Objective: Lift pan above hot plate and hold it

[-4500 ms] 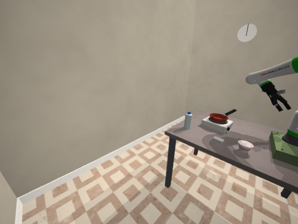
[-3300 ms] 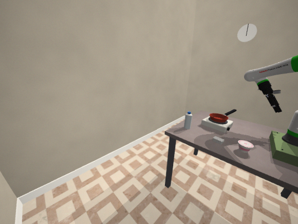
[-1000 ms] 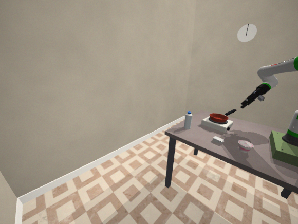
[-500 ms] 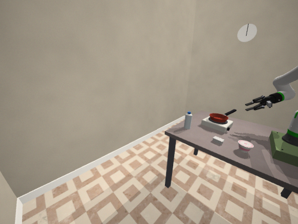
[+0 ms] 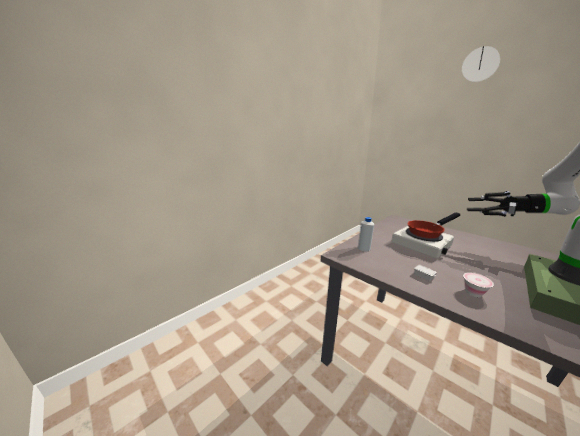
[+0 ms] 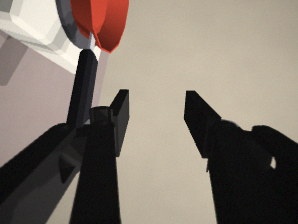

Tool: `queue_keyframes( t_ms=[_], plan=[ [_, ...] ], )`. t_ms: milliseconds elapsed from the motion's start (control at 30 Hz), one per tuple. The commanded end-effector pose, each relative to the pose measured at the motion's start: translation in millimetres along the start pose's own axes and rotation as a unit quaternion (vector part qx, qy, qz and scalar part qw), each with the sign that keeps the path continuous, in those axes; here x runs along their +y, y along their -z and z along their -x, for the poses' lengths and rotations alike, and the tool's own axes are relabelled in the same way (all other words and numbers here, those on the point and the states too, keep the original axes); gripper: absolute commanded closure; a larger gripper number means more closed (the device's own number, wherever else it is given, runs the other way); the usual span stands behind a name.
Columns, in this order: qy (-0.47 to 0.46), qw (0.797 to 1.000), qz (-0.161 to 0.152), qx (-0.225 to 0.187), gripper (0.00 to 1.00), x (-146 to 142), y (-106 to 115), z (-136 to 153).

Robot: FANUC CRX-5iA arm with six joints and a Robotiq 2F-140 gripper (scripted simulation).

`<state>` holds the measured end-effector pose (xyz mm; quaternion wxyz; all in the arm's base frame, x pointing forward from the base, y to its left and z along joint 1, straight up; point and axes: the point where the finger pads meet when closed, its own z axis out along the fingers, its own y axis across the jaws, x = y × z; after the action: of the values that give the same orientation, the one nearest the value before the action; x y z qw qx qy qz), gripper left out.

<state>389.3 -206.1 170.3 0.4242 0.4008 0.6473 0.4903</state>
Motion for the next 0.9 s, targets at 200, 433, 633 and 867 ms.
queue_keyframes(
  t_ms=[200, 433, 633, 867],
  plan=[
    [0.0, 0.999, 0.015, -0.043, 0.59, -3, -7, 18],
    [-0.001, 0.999, 0.016, -0.047, 0.59, -4, -7, 20],
    [-0.001, 0.999, 0.016, -0.047, 0.59, -4, -7, 20],
    [-0.001, 0.999, 0.016, -0.047, 0.59, -11, -8, 19]
  ],
)
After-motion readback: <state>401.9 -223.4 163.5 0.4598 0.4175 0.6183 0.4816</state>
